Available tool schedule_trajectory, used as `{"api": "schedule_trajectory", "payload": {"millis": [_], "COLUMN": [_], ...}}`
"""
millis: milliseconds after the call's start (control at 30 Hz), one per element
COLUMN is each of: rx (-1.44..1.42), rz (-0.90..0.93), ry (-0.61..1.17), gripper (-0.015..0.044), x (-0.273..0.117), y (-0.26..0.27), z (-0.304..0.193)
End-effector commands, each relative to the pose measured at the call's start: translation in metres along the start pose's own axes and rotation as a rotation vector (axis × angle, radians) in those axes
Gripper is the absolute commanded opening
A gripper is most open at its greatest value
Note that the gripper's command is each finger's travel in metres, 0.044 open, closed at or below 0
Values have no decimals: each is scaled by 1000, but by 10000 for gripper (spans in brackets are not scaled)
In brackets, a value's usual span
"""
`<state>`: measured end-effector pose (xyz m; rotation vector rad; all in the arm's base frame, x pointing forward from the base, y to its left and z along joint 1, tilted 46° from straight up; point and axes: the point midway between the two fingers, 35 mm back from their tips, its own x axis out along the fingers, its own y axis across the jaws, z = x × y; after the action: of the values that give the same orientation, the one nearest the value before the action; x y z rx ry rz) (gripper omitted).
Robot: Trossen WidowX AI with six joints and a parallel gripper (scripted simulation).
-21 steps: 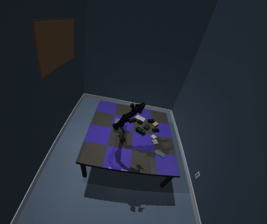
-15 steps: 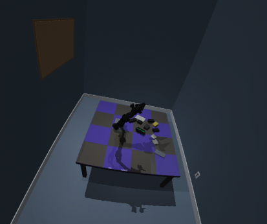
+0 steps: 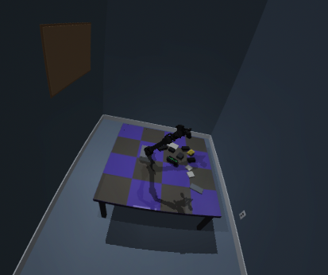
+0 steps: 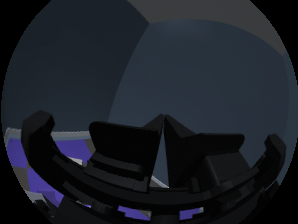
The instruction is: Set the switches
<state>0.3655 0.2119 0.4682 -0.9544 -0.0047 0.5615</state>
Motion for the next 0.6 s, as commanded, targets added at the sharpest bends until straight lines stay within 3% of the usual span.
{"api": "schedule_trajectory", "payload": {"millis": [0,100,300,567], "rx": [89,162,426,719], "rz": [43,68,97,2], "ry": [97,179,502,966], "gripper": [0,0,0,0], "x": [21,38,89,121], "y": [15,26,69,132], "z": [-26,-47,-128,-246]}}
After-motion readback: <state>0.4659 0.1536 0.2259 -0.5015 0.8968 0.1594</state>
